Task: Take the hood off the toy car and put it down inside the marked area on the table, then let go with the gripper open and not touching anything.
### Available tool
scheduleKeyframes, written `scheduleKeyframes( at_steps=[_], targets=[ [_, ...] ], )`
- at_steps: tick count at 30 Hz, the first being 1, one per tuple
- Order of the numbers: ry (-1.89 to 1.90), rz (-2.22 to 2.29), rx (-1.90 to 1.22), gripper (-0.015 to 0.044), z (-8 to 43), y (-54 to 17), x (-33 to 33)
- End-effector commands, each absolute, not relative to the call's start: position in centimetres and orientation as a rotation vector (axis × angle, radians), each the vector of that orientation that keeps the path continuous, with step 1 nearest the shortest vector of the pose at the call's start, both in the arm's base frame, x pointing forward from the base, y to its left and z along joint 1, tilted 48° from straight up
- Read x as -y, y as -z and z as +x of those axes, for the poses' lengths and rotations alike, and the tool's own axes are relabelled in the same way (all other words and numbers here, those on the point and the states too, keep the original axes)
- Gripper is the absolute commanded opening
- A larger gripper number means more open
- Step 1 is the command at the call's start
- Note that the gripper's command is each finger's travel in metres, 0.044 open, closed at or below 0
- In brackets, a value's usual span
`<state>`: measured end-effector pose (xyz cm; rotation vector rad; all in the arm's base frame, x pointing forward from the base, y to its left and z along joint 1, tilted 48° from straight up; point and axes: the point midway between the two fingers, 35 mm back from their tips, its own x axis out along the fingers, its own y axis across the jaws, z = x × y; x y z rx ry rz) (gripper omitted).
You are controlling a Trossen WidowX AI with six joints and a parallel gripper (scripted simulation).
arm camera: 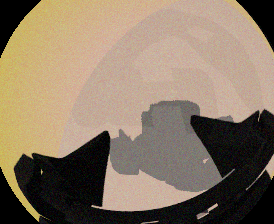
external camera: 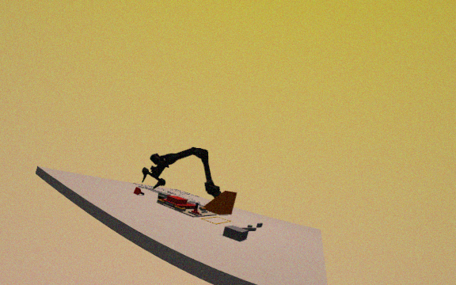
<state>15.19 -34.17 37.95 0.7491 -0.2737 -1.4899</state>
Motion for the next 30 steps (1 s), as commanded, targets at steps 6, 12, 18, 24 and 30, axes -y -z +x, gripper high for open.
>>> scheduleKeyframes(
  at_steps=[6,12,18,24,30],
  targets=[
    [1.297,0.845,0.090,0.0440,23.9,-34.9,31.0],
    [1.219,0.800,-0.098,0.0440,28.4,-32.0,26.9],
    [1.180,0.676,-0.364,0.0440,31.9,-27.8,23.6],
    [1.079,0.416,-0.738,0.0440,35.4,-22.0,17.4],
    [0.921,0.053,-1.078,0.0440,36.9,-16.9,10.2]
  ],
)
